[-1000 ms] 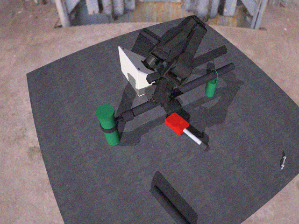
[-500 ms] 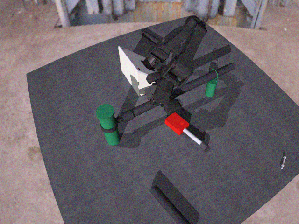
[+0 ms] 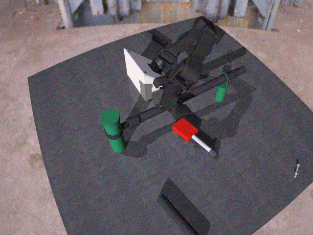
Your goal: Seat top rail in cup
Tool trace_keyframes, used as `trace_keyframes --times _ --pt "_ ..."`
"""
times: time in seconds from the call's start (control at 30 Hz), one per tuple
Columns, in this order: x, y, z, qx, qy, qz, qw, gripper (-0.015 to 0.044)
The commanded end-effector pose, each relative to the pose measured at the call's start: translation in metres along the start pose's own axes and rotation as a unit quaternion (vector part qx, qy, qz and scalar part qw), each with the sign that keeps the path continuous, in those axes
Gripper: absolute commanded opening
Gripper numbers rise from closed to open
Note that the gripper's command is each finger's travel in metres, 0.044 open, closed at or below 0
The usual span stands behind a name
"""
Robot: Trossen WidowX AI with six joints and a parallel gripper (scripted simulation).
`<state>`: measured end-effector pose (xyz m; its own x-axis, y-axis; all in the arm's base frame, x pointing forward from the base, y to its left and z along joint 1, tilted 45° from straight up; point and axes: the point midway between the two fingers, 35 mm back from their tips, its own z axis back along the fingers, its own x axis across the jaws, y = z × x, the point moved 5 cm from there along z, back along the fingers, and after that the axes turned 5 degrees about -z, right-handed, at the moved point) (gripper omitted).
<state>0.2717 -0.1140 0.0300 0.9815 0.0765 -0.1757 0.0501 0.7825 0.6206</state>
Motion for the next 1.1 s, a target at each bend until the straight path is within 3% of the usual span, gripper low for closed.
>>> trace_keyframes --times 0.0,1.07 --pt "0.0007 -0.0017 0.0031 -0.004 -0.002 0.0 1.0 0.0" --pt "0.0017 -0.0038 0.0041 -0.003 -0.001 0.001 1.0 0.0"
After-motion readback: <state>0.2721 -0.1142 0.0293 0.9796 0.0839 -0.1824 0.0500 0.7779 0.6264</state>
